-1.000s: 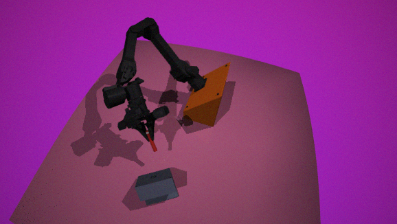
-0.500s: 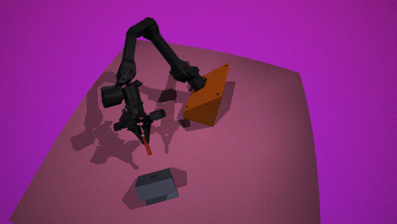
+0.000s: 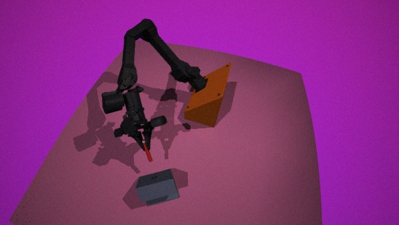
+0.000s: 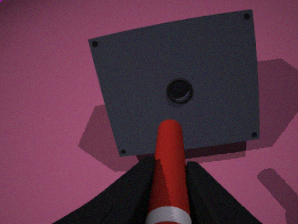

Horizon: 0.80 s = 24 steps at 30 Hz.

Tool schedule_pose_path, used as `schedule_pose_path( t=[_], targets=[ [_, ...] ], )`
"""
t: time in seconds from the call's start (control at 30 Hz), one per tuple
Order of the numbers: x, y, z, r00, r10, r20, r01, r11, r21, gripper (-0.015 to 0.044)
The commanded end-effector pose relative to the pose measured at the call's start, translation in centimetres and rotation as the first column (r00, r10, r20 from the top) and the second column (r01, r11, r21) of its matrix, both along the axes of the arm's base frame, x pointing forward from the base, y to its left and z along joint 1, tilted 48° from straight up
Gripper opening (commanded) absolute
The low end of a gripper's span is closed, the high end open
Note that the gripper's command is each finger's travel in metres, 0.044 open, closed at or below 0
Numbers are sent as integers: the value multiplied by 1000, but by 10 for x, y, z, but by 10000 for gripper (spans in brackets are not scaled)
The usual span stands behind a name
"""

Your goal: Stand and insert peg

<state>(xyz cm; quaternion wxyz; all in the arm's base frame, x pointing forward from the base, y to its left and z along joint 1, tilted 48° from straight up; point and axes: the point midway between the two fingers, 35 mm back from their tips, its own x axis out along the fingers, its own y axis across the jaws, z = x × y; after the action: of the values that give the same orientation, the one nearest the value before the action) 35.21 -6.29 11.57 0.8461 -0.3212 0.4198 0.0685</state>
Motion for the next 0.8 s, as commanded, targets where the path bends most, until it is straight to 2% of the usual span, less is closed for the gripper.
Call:
schedule_pose_path(
  t=[0.0,0.77],
  targets=[
    [6,-1,-3,1000,10,7,-10,1000,-2,0],
    [24,-6,-18,999,27,37,-27,1000,-6,0]
  ],
)
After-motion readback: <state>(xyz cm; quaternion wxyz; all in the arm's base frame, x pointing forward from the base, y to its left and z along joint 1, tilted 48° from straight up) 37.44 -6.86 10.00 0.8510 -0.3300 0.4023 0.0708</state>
